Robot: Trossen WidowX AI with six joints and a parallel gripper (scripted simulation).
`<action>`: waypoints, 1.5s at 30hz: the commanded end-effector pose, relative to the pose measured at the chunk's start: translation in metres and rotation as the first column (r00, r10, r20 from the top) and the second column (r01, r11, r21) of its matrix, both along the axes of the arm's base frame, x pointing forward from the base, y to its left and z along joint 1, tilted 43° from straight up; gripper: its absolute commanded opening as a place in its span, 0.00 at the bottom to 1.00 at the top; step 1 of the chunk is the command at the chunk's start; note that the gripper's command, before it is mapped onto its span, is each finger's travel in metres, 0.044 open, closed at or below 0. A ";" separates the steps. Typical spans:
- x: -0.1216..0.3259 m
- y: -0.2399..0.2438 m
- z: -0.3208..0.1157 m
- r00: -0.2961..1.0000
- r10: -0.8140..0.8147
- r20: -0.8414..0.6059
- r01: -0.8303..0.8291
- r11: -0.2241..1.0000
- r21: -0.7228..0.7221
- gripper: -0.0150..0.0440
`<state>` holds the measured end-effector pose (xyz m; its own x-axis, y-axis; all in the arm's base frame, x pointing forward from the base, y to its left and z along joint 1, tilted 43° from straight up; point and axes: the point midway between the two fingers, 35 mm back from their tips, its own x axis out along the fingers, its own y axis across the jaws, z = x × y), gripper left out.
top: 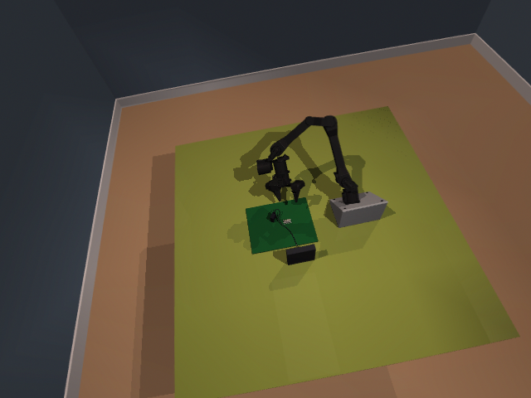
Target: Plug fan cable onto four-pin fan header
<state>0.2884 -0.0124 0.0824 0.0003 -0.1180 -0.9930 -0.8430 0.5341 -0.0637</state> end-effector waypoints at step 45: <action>0.065 0.122 0.029 0.991 0.113 0.070 -0.052 0.813 -0.580 1.00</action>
